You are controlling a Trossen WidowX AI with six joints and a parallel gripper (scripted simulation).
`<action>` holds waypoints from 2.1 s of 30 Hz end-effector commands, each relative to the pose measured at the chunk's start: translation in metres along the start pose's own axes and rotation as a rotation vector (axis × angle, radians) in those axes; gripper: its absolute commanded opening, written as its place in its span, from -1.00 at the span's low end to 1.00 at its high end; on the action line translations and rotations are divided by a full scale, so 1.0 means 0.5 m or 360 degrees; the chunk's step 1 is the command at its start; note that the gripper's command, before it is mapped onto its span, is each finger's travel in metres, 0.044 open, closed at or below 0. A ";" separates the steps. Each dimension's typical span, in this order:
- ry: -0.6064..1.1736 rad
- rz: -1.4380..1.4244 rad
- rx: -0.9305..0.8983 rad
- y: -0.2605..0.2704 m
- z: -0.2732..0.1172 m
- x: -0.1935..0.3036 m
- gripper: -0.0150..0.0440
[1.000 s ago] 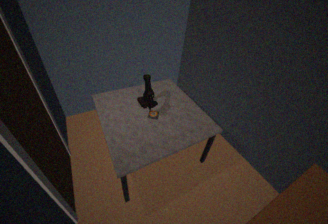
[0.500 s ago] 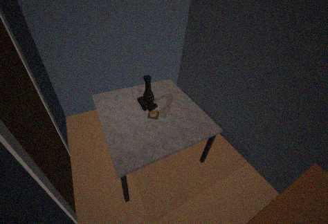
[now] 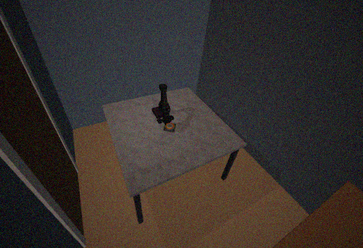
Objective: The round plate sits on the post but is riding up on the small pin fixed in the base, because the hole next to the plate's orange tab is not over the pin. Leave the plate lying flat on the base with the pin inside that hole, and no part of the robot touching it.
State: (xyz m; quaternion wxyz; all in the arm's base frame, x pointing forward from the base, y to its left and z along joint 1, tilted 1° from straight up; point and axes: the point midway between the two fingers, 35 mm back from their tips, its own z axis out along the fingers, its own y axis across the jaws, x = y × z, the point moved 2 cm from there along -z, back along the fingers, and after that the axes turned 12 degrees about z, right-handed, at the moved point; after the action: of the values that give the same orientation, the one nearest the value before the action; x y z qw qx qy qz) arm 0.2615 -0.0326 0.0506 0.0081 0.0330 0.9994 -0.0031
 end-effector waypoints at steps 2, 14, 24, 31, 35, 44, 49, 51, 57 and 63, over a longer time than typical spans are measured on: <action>0.0005 -0.0008 0.0007 -0.003 0.004 -0.016 -0.49; 0.0003 -0.0008 0.0007 -0.004 0.003 -0.039 -0.49; 0.0003 -0.0008 0.0007 -0.002 0.003 -0.052 -0.49; 0.0002 -0.0008 0.0007 0.000 0.003 -0.063 -0.49; 0.0002 -0.0008 0.0006 0.003 0.003 -0.070 -0.49; 0.0001 -0.0008 0.0006 0.010 0.003 -0.083 -0.49; 0.0000 -0.0008 0.0005 0.018 0.003 -0.093 -0.49; 0.0000 -0.0008 0.0005 0.021 0.003 -0.096 -0.49; 0.0000 -0.0008 0.0005 0.029 0.003 -0.104 -0.49; -0.0001 -0.0008 0.0004 0.040 0.002 -0.113 -0.49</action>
State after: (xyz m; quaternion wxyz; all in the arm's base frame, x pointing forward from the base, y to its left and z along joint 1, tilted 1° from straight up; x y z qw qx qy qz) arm 0.3156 -0.0224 0.0541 0.0131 0.0307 0.9994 -0.0095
